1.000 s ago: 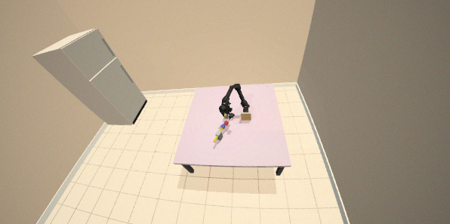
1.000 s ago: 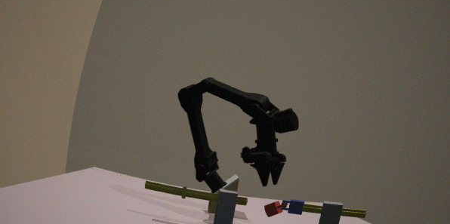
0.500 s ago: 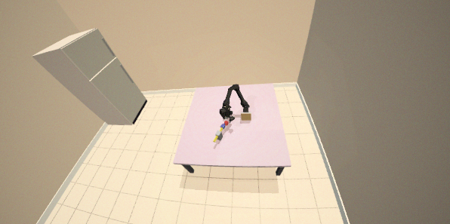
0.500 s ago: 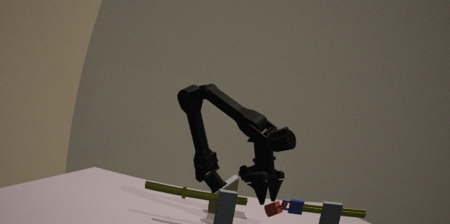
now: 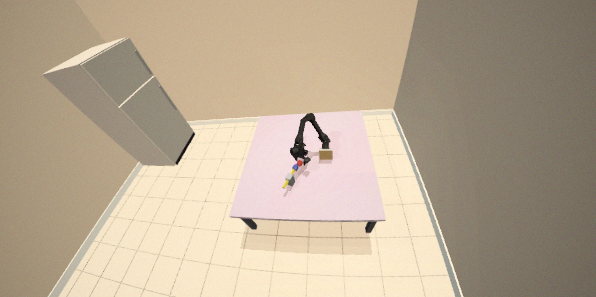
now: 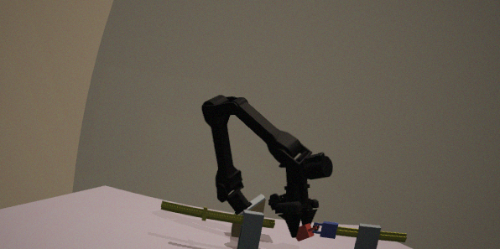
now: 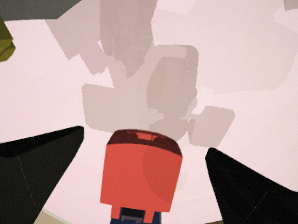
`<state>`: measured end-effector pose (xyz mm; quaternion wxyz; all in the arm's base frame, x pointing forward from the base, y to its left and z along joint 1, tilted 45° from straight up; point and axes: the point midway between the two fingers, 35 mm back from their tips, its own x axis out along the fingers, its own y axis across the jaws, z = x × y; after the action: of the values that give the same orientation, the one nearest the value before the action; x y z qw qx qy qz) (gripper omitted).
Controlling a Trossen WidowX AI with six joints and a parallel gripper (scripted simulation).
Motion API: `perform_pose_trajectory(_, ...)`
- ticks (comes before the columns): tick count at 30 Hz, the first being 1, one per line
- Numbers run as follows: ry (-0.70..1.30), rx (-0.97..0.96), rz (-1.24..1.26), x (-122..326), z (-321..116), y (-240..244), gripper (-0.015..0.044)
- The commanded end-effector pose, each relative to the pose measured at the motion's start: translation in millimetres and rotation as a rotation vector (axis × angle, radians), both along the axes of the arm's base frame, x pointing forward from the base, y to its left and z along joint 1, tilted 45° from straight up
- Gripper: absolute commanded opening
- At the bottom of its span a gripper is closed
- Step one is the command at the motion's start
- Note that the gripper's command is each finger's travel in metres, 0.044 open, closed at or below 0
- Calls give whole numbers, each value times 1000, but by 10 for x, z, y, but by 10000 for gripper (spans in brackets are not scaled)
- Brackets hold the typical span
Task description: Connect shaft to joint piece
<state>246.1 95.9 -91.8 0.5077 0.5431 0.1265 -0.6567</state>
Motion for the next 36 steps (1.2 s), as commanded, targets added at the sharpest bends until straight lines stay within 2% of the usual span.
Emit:
perform_pose_trajectory(1,-9,4,3,88,-56,71,440)
perform_pose_trajectory(25,-10,3,2,123,-306,-88,440)
perform_pose_trajectory(34,-10,3,2,123,-306,-88,204)
perform_pose_trajectory(36,-10,3,2,123,-306,-88,182)
